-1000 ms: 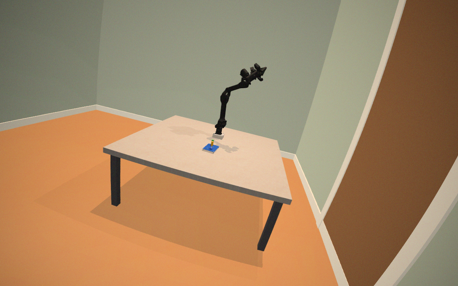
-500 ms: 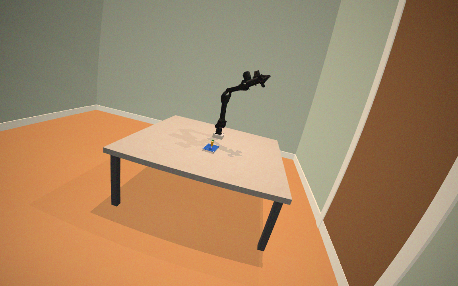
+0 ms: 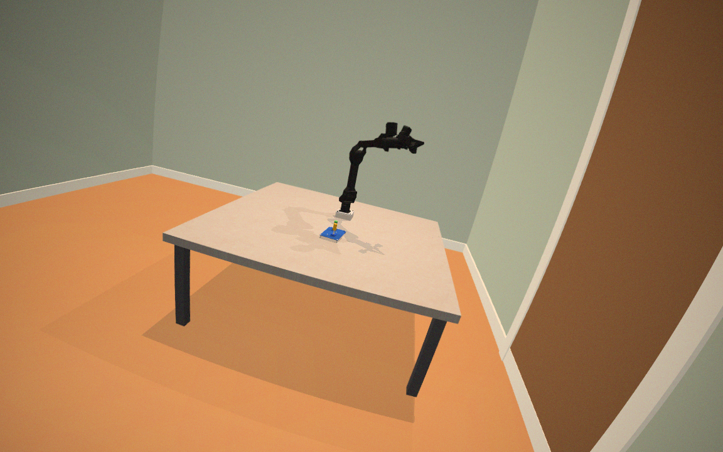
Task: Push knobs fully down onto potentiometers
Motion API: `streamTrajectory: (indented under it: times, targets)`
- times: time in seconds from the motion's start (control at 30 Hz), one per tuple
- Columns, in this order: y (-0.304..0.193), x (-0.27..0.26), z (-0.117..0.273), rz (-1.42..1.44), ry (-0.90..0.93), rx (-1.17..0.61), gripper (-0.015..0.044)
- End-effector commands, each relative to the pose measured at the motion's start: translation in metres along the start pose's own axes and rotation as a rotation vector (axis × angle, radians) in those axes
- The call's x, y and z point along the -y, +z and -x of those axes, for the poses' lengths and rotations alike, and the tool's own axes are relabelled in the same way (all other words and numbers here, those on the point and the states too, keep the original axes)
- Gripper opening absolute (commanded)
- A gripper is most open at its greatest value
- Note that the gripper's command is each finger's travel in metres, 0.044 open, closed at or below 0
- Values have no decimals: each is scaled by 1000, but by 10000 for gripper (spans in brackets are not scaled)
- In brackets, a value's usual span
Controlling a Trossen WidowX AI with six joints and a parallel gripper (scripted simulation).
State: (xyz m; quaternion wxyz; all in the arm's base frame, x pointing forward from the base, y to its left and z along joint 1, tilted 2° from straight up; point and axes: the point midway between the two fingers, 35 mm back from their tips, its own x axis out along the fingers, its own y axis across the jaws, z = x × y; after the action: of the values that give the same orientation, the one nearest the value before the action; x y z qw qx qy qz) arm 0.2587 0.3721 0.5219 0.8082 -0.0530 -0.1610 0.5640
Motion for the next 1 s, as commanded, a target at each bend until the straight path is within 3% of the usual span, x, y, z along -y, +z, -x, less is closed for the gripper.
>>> streamTrajectory:
  times: [0.0, 0.5, 0.97]
  targets:
    - [-44, 21, 3, -51, -60, -134, 0]
    - [-176, 79, 53, -226, -260, -565, 0]
    - [-277, 107, 139, -406, -438, -957, 0]
